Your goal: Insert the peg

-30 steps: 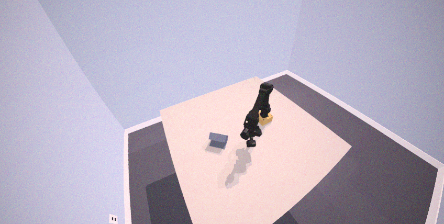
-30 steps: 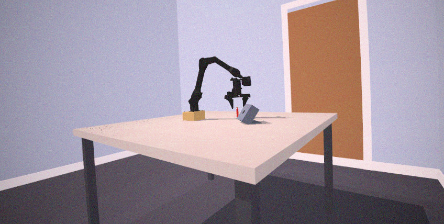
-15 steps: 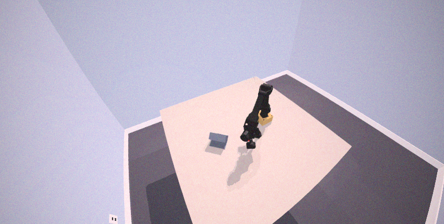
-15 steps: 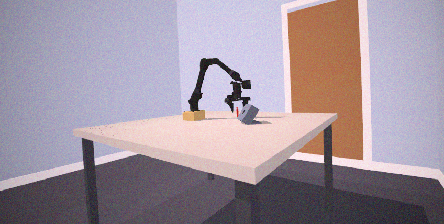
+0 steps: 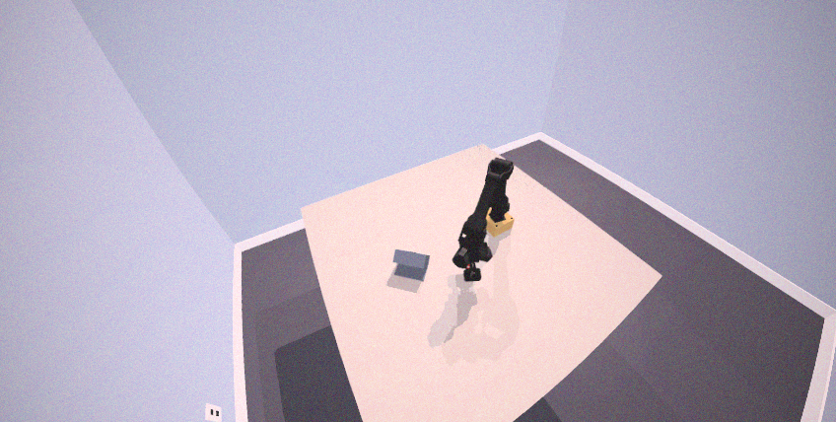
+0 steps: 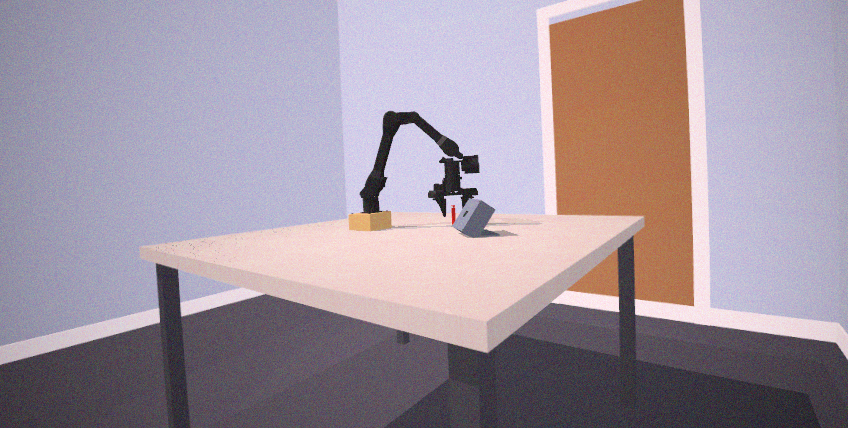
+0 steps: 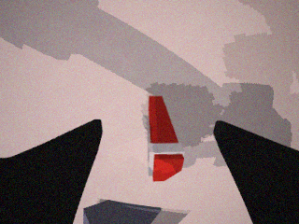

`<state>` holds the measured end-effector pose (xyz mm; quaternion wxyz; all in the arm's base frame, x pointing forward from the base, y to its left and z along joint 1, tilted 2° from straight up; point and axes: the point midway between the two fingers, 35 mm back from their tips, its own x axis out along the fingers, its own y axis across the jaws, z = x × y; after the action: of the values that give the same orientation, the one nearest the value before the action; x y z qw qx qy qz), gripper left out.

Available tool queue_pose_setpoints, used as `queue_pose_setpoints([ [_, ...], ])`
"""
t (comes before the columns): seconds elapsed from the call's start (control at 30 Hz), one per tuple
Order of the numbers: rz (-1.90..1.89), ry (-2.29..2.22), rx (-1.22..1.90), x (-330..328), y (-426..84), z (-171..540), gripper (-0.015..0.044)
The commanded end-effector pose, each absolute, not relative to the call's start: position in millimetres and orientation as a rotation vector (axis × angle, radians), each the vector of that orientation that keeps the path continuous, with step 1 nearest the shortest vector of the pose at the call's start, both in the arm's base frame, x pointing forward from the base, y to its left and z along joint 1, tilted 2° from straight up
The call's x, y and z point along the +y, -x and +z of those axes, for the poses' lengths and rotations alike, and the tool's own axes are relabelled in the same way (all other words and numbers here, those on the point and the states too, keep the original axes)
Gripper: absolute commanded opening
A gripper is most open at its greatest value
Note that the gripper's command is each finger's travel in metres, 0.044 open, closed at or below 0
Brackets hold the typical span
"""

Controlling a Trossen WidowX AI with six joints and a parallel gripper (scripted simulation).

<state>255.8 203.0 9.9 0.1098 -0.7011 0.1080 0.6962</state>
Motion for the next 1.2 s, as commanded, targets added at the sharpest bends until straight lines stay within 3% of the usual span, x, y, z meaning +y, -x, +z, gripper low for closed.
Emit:
queue_pose_setpoints([
  [0.0, 2.045, 2.061, 0.317, 203, -256, 10, 0.0309],
  [0.37, 2.045, 2.061, 0.317, 203, -256, 10, 0.0020],
  [0.83, 2.046, 2.061, 0.317, 203, -256, 12, 0.0000],
  [1.17, 2.051, 2.056, 0.319, 204, -258, 54, 0.0000],
])
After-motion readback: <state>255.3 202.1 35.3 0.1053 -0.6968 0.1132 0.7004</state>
